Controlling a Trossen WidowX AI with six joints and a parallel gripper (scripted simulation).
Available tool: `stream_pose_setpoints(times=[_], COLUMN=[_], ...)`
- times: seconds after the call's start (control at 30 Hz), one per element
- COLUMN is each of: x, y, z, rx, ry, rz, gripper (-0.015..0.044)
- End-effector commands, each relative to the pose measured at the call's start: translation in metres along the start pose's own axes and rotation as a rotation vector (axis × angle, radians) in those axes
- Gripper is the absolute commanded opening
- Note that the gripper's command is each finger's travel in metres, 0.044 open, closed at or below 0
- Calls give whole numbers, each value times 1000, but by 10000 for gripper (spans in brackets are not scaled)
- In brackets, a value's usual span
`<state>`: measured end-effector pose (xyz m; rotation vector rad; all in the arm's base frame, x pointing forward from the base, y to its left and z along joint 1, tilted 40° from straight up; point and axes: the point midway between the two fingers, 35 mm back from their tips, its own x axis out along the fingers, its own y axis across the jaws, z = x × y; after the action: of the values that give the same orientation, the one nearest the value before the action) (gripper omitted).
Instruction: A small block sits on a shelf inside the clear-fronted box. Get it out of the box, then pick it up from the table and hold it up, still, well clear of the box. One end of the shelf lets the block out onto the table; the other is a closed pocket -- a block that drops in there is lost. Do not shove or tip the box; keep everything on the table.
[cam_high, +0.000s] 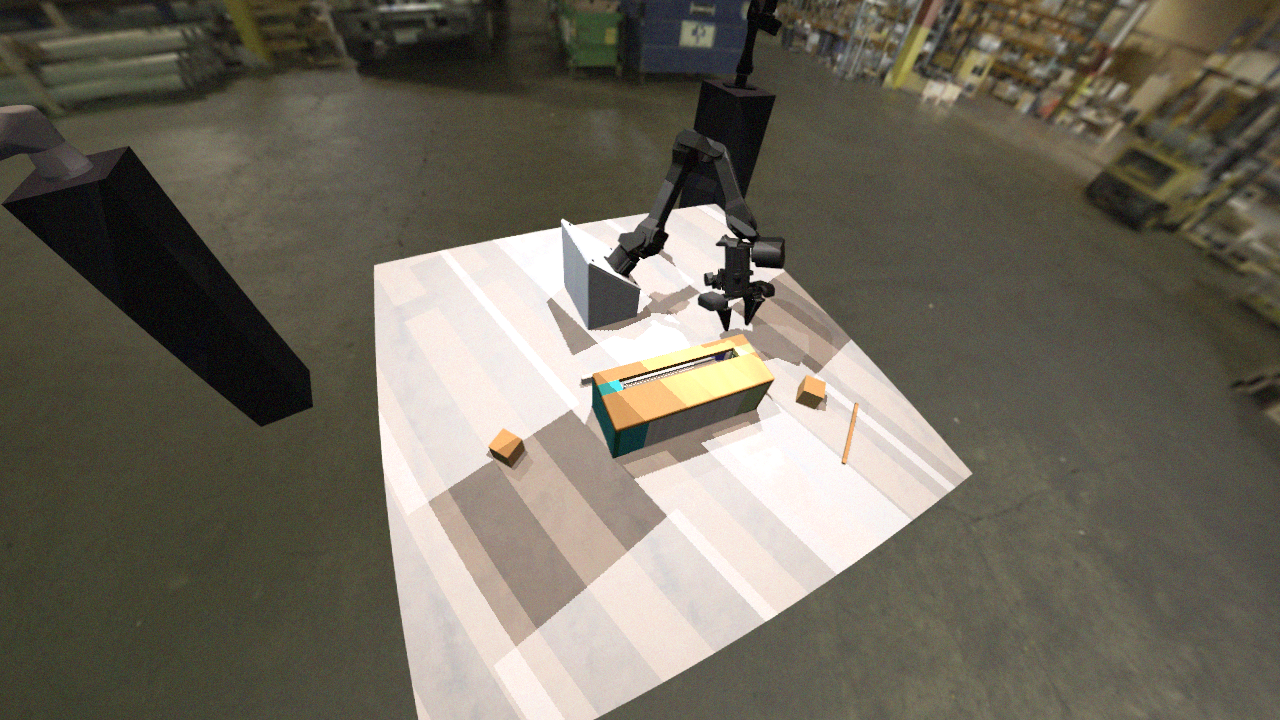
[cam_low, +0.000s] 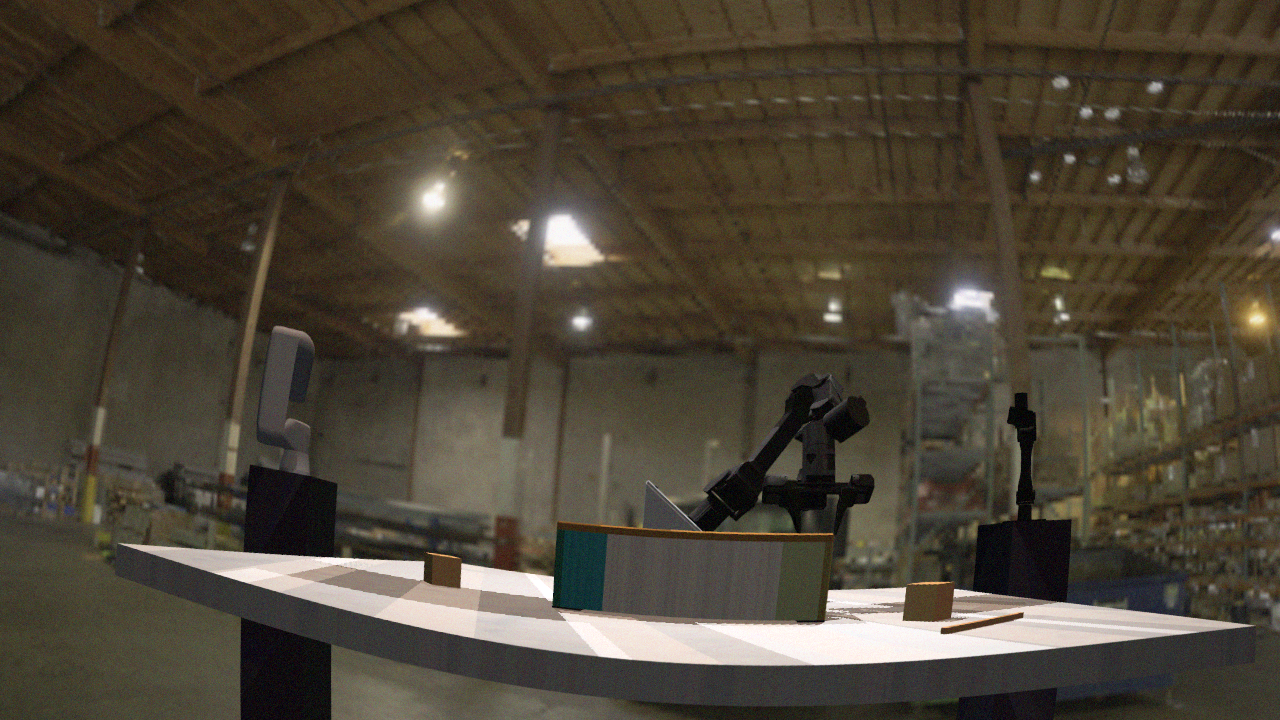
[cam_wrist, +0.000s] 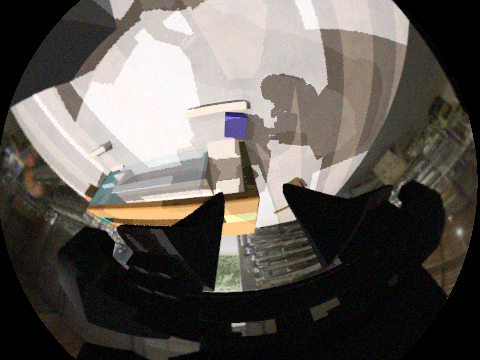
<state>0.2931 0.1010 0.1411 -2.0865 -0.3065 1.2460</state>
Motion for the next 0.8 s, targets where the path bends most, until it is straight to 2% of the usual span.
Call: stream_pose_setpoints(times=[0.0, 0.77], x=[44, 77], y=[6, 6], z=[32, 46], rx=[12, 15], ry=[-28, -29], rz=[12, 10], gripper=[285, 285])
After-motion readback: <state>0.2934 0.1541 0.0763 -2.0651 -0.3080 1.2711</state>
